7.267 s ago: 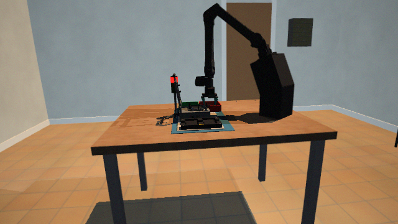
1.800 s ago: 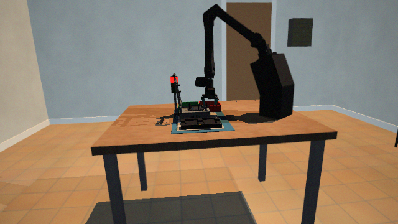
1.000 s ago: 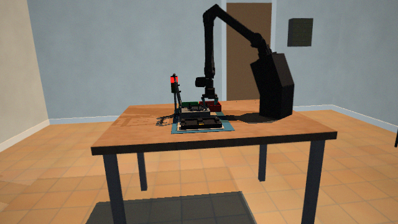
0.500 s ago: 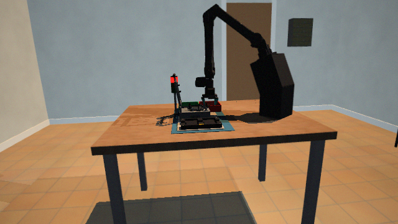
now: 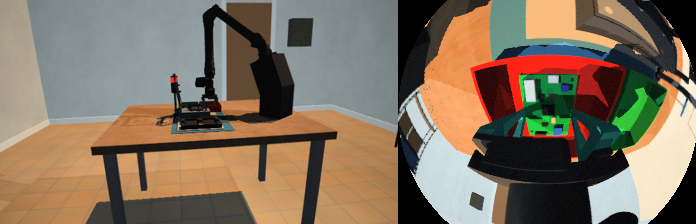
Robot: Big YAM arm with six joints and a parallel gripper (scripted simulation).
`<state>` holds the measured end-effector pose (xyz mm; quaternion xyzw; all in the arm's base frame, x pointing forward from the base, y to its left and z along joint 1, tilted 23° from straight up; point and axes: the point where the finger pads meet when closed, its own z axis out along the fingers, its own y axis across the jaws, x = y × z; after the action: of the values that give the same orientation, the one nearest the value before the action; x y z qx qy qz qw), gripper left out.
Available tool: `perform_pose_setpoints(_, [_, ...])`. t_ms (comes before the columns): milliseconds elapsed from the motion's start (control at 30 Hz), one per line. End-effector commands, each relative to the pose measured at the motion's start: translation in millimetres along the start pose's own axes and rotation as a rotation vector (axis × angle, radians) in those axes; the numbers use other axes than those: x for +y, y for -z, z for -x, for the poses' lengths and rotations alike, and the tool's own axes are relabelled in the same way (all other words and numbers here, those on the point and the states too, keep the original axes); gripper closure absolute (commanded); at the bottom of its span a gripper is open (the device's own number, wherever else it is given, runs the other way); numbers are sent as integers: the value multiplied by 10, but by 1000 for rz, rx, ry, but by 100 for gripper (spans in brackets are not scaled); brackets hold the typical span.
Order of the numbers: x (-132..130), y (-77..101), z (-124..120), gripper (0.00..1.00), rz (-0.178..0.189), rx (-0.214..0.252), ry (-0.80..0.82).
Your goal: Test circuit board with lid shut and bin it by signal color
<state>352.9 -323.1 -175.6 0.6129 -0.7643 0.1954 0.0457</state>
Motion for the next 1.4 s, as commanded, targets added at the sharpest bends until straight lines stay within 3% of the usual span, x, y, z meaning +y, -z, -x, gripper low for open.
perform_pose_setpoints(0, [10, -14, -67, 28, -5, 4, -6])
perform_pose_setpoints(1367, [0, -11, -75, 28, -8, 5, -6])
